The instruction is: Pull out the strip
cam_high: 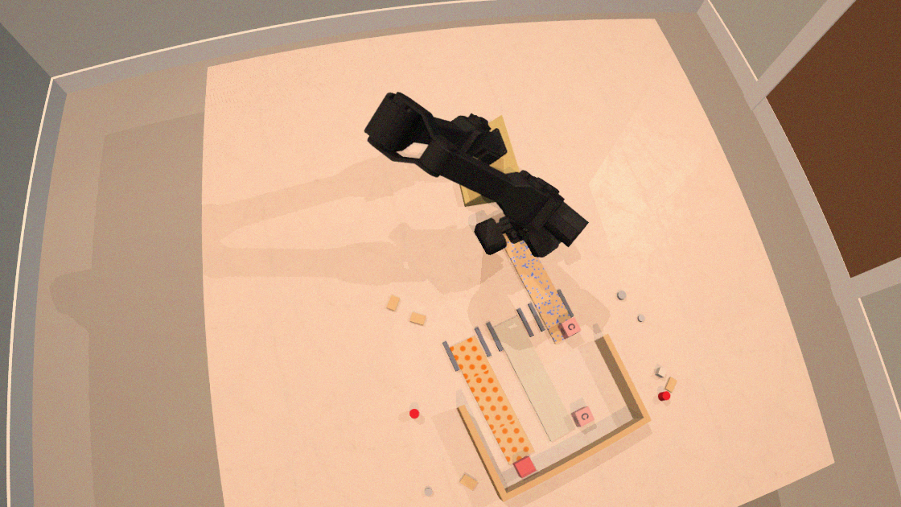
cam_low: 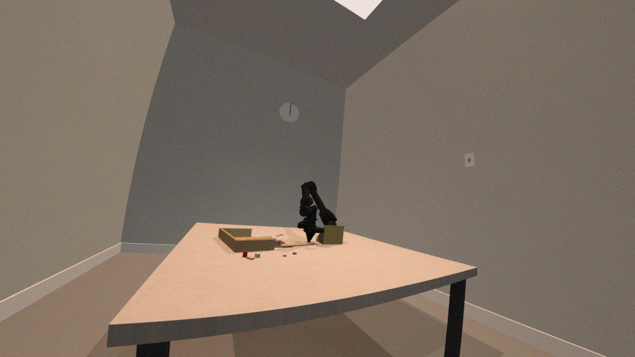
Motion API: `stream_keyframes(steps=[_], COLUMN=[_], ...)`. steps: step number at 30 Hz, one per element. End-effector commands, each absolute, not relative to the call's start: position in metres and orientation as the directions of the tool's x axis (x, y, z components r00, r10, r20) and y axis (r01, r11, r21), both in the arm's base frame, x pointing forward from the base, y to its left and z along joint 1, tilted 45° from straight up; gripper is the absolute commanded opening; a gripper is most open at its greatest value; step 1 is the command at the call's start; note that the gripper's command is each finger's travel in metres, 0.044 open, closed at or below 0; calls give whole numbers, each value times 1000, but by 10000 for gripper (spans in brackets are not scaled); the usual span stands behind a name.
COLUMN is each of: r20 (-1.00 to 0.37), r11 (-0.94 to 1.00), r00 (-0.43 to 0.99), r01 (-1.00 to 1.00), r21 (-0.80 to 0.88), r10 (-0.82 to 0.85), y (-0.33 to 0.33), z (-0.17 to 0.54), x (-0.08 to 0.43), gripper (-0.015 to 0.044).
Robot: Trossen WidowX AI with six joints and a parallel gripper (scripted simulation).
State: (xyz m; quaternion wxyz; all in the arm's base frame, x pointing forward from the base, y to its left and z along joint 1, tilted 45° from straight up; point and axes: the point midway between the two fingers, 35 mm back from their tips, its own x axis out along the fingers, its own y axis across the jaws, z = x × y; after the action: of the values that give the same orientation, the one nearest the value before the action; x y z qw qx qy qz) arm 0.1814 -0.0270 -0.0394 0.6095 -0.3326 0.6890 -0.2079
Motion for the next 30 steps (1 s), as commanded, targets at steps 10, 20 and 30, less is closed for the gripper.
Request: stream_keyframes(steps=[10, 20, 30], r20=[-708, -709, -709], r11=[703, 703, 704], r00=[-40, -38, -36], r01=[-178, -174, -172], r21=[-689, -689, -689], r10=[-705, -704, -704], y=[0, 10, 19], z=[-20, -25, -30], x=[207, 241, 277], gripper=[105, 367, 440])
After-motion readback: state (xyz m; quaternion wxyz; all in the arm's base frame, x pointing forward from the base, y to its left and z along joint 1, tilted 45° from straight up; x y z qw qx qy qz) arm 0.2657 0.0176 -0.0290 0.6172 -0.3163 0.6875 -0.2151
